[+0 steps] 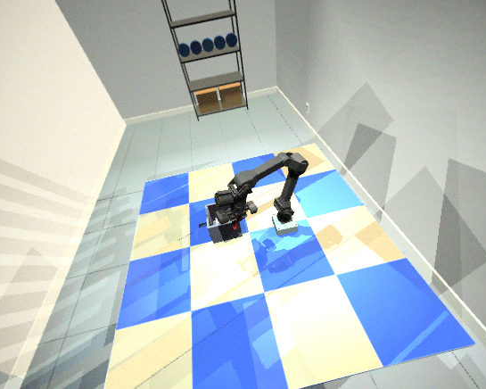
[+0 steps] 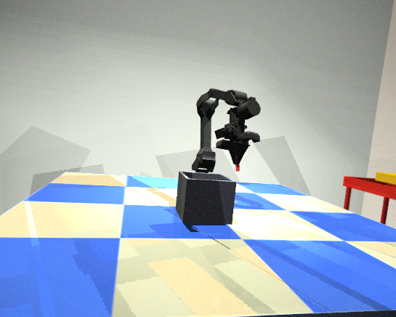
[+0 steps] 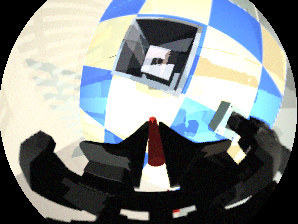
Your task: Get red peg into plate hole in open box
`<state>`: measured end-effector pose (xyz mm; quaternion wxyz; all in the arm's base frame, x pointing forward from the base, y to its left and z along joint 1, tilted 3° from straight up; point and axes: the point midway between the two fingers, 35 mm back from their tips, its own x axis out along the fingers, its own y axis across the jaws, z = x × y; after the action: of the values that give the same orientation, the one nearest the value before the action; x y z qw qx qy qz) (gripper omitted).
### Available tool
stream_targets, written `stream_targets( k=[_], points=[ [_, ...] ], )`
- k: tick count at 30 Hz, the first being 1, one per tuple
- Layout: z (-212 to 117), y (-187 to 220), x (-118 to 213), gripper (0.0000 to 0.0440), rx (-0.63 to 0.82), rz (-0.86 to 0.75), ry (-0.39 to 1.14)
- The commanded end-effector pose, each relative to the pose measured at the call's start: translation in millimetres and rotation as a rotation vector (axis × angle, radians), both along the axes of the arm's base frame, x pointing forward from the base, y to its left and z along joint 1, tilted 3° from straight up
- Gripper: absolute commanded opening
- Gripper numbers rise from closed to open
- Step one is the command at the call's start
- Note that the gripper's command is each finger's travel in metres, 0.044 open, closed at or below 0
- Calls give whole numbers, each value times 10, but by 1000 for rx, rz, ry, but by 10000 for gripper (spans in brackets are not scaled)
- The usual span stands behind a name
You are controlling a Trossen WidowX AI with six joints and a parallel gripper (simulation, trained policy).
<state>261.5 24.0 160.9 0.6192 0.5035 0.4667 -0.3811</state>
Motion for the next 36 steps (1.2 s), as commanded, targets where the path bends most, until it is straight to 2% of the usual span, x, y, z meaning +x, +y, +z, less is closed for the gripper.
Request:
stream_targets(
  k=[1,24,36],
  points=[
    [27,-102,28,0,-19,-6,1],
    [-71,-727,161,0,-57,-52,70],
    [-281,-992,227,0,-54,-62,111]
  ],
)
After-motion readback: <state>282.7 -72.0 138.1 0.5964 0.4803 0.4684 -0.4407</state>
